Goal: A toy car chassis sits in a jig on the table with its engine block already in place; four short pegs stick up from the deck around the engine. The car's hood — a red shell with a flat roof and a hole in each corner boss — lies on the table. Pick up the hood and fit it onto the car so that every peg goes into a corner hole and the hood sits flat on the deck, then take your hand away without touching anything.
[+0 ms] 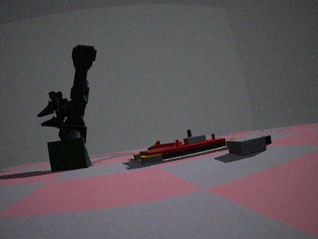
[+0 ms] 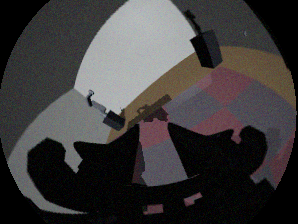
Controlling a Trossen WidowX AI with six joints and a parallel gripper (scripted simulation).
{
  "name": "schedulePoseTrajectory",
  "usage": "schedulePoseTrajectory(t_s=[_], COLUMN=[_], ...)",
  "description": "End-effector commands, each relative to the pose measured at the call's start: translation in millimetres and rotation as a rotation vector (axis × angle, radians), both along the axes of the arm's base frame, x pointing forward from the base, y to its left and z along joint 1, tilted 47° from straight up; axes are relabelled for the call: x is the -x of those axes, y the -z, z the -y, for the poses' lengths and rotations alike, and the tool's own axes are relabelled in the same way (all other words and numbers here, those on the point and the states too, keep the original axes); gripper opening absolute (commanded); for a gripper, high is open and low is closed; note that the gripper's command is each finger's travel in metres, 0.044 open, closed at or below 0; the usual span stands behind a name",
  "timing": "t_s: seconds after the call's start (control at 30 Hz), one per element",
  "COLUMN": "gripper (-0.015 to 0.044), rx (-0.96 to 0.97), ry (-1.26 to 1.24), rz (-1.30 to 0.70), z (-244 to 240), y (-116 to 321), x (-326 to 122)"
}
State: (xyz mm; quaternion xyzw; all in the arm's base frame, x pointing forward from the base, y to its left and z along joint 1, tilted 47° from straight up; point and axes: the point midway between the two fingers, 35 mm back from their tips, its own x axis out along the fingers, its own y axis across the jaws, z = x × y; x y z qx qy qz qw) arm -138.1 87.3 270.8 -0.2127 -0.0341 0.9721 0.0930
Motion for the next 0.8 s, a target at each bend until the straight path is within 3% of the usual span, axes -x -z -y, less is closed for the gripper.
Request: schedulePoseTrajectory(t_s=[0.0, 0.27, 0.4, 0.77], gripper=[0.0247, 0.044, 0.044, 0.044], rx=[0.005, 0.211, 0.248, 0.599], ry=[0.008, 0.344, 0.505, 0.962], rz=[0.0, -0.014, -0.007, -0.182], z=[-1, -55, -79, -117], y=[0, 3, 2, 7], x=[-1, -34, -60, -137])
